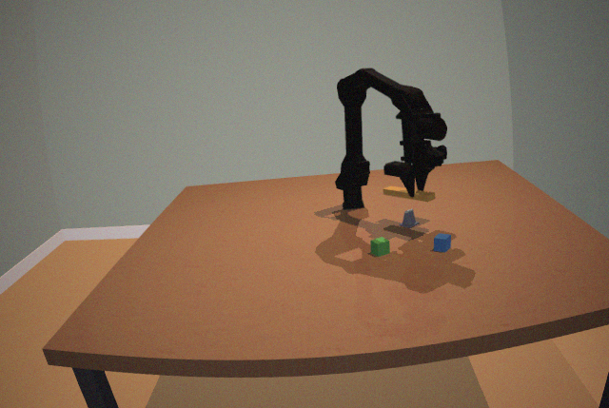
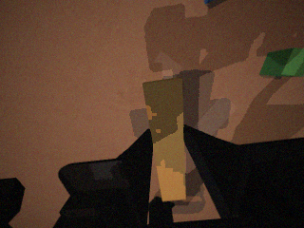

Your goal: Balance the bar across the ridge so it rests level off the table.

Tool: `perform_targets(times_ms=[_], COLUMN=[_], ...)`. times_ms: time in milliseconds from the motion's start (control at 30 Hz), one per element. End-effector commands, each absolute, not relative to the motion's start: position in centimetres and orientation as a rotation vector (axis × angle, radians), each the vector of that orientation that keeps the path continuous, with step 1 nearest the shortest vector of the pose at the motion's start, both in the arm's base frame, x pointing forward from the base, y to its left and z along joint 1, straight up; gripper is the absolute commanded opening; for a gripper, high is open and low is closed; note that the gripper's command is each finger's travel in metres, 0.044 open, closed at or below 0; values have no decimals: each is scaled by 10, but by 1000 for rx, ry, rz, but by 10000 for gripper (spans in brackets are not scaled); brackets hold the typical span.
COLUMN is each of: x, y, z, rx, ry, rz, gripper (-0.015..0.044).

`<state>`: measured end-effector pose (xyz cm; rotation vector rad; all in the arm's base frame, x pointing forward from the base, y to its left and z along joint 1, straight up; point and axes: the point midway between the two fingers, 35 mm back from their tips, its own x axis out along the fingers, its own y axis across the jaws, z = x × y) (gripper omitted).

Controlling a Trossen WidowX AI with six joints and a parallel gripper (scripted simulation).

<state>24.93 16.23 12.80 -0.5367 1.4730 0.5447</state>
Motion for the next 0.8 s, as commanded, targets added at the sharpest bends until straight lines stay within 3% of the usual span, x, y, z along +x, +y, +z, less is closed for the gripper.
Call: perform_targets(times_ms=[0, 767], x=[248, 248], y=[162, 161], z=[121, 96], rx=[-531, -530], ry=[1480, 1480], rz=[540, 538], gripper=[0, 0])
